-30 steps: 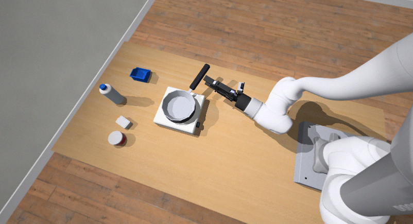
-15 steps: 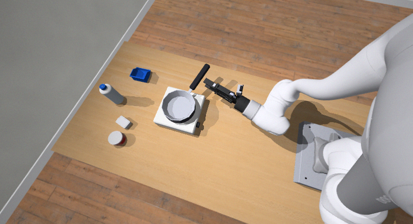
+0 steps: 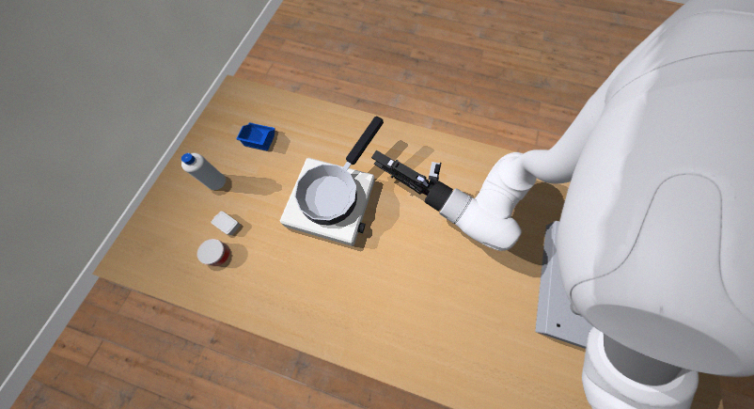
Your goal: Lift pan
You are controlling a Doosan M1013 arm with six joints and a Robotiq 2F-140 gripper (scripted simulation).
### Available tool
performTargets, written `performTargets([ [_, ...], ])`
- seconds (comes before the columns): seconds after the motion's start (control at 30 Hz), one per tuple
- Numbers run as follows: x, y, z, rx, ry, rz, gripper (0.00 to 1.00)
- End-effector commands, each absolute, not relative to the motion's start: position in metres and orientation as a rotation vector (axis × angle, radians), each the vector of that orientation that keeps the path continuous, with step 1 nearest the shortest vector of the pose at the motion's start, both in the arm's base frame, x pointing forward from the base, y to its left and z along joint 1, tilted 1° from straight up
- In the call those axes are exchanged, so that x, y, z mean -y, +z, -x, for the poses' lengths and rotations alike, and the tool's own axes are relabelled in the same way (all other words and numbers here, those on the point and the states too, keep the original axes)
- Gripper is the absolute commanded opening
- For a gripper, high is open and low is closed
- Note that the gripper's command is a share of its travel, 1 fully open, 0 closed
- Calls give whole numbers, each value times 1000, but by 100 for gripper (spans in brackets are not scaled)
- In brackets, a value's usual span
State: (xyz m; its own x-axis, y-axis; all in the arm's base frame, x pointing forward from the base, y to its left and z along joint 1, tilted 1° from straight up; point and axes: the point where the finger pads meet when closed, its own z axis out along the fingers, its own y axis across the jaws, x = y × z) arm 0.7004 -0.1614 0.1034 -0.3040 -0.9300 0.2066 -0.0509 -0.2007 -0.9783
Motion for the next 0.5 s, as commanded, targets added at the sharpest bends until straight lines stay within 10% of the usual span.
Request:
performTargets([
  [0.0,162,97,-701,-1346,-1592,1212,41],
  [0.47,162,75,-701,-1346,-1592,1212,41],
])
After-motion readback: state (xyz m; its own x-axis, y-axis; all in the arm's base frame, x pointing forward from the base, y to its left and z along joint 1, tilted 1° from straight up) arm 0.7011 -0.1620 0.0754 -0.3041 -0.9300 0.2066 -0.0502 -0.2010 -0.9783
